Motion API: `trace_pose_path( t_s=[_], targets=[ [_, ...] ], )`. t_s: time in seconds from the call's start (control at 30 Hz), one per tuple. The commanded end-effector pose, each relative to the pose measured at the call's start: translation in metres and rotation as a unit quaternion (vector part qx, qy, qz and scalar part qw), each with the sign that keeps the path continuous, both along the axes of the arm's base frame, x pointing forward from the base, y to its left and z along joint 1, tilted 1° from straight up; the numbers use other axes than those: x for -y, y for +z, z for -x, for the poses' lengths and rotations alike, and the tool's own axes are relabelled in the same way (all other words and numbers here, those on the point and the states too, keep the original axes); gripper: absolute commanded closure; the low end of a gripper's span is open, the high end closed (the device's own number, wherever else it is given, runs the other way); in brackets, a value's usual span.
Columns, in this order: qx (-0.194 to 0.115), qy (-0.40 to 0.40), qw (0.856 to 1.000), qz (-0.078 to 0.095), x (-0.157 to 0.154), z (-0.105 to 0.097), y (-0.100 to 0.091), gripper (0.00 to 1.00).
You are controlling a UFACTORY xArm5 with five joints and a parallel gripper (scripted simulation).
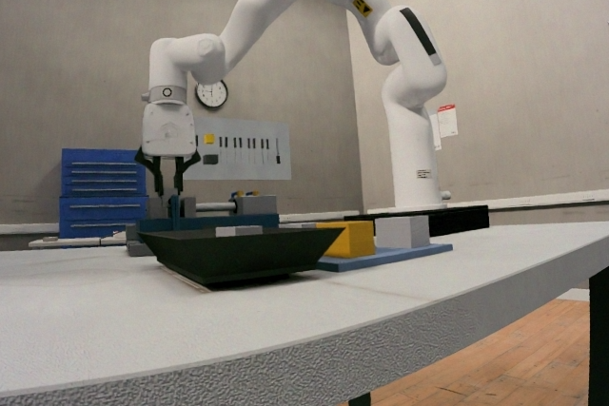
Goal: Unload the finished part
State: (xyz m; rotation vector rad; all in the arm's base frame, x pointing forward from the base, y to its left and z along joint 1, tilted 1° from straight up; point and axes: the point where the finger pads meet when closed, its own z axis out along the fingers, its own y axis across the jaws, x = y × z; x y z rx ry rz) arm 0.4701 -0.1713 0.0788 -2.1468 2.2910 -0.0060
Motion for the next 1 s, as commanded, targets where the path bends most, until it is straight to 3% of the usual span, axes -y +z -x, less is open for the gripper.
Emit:
trace_pose_path(
  t_s=[0.0,0.33,0.97],
  targets=[
    [0.002,0.0,1.0,0.001,0.001,-0.001,0.002,1.0],
    [0.002,0.0,1.0,0.001,0.001,-0.001,0.007,1.0],
    [0.002,0.0,1.0,0.001,0.001,-0.001,0.037,1.0]
  ],
)
